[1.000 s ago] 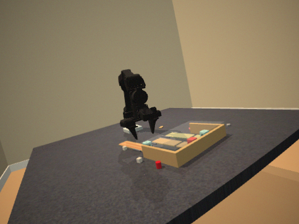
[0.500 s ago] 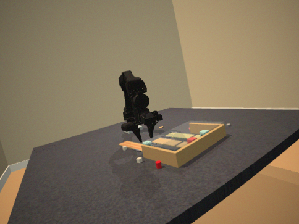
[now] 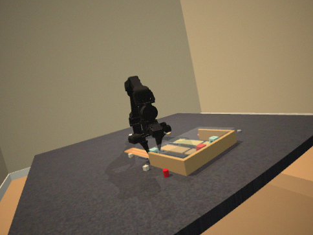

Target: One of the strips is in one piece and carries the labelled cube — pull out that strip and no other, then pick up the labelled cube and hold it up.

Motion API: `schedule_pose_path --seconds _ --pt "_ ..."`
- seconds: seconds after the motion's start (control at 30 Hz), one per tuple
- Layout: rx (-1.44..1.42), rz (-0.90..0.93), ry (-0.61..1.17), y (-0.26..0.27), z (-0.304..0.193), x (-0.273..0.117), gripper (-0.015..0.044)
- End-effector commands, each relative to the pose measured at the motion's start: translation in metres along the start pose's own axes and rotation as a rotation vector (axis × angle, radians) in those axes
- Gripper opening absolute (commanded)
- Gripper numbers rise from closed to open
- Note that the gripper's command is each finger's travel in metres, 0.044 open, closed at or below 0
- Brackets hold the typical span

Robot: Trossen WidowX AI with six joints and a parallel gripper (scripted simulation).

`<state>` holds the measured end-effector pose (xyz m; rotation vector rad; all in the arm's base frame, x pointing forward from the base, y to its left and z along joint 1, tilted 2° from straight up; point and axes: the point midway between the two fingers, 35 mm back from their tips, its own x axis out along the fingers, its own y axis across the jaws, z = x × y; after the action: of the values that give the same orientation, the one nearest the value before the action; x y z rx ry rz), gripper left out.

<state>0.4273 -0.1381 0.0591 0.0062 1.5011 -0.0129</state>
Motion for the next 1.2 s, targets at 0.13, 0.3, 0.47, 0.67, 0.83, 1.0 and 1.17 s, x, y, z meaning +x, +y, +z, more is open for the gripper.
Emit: schedule_pose_path --seconds 0.13,0.3,0.47,0.67,0.83,1.0,1.17 --pt "0.005 -0.005 0.002 0.0 -0.001 0.01 0.025" --pt "0.0 0.001 0.002 0.0 -0.001 0.008 0.0145" --pt "0.0 0.001 0.002 0.0 -0.001 0.008 0.0112" --pt "0.0 0.001 0.002 0.0 -0.001 0.007 0.0013" --pt "0.002 -0.001 0.003 0.005 -0.016 -0.005 0.0" --pt "0.003 -0.002 0.005 0.011 -0.034 -0.019 0.0" --pt "0.005 -0.003 0.006 0.016 -0.052 -0.03 0.0"
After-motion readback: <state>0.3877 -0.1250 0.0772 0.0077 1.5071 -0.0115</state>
